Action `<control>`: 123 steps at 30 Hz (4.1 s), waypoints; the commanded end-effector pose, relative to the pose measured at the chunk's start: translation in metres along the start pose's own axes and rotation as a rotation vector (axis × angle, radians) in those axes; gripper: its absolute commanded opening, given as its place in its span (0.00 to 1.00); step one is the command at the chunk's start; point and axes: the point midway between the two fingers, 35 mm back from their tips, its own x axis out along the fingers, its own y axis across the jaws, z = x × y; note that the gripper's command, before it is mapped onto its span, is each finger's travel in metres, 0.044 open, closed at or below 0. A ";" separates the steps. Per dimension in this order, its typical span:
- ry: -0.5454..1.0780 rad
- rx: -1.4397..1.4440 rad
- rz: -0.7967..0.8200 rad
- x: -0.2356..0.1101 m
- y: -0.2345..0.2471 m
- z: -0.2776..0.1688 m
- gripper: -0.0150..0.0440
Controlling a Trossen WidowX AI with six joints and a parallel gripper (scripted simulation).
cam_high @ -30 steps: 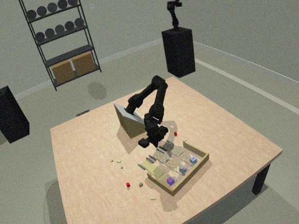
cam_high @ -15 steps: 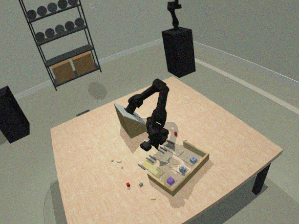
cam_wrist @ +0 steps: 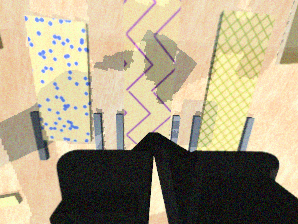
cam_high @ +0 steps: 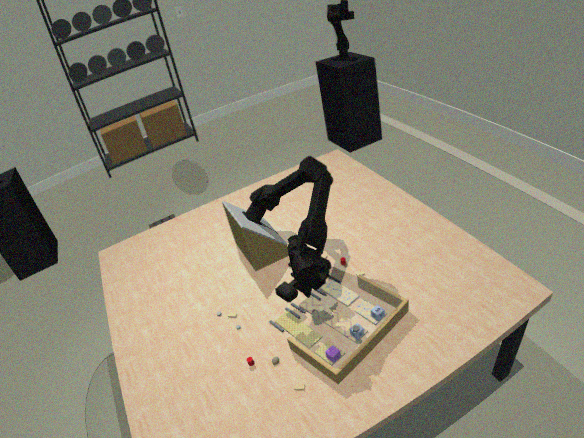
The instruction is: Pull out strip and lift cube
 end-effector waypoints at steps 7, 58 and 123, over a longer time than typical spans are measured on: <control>0.003 0.008 0.007 0.018 0.002 -0.002 0.25; 0.002 0.008 0.010 0.040 0.004 -0.001 0.25; 0.005 0.011 0.010 0.044 0.002 -0.077 0.25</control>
